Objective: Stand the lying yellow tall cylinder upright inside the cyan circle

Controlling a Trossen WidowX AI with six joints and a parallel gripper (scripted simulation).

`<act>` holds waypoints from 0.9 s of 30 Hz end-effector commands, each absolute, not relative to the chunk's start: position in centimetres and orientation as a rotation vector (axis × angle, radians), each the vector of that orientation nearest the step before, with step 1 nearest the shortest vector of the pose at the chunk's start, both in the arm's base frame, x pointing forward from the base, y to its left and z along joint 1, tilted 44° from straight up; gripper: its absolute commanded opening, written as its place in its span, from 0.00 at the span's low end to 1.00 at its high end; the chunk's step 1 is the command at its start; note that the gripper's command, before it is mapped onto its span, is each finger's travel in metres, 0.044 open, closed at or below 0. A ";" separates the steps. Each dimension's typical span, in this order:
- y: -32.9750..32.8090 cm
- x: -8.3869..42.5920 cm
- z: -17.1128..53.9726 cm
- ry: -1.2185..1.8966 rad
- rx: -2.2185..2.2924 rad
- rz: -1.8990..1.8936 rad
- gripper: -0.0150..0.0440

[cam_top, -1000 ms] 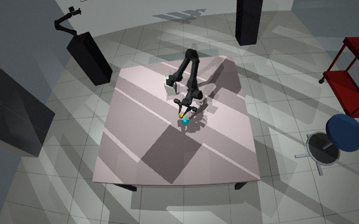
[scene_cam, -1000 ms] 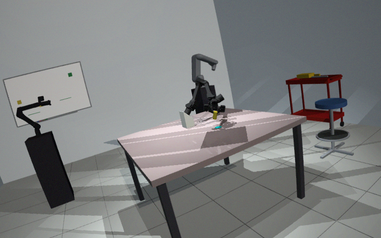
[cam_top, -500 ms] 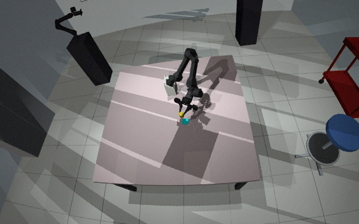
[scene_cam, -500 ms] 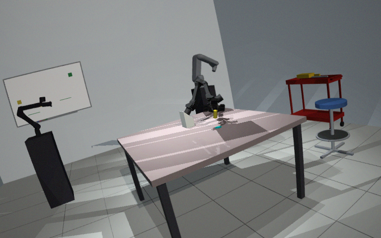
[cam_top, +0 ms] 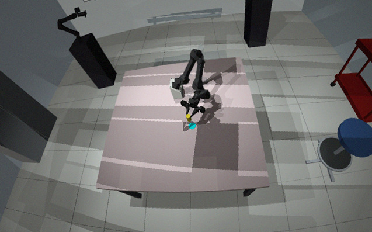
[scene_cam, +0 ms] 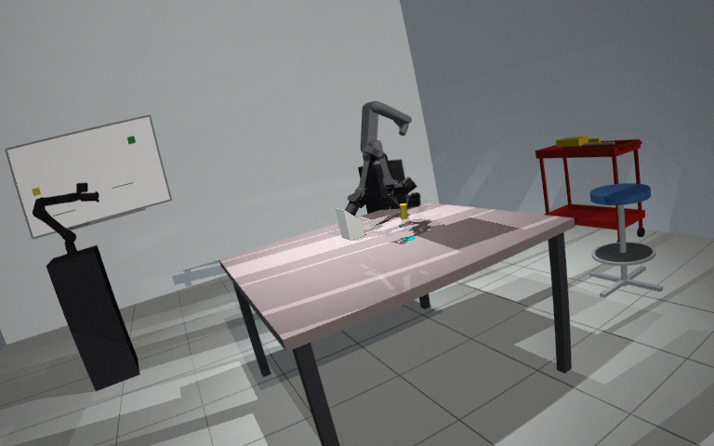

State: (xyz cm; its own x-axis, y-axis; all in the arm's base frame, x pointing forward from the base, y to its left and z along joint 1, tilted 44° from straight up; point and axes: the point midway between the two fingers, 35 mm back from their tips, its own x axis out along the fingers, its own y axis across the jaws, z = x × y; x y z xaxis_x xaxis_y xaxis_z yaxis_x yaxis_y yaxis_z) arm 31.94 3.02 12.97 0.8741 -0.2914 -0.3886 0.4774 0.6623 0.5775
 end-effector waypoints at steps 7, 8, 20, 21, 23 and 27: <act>2.8 31.3 13.6 0.198 0.774 -0.450 0.43; 2.8 31.2 13.6 0.191 0.779 -0.451 0.43; 2.7 30.8 13.9 0.152 0.805 -0.454 0.43; 2.7 30.8 13.9 0.152 0.805 -0.454 0.43; 2.7 30.8 13.9 0.152 0.805 -0.454 0.43; 2.7 30.8 13.9 0.152 0.805 -0.454 0.43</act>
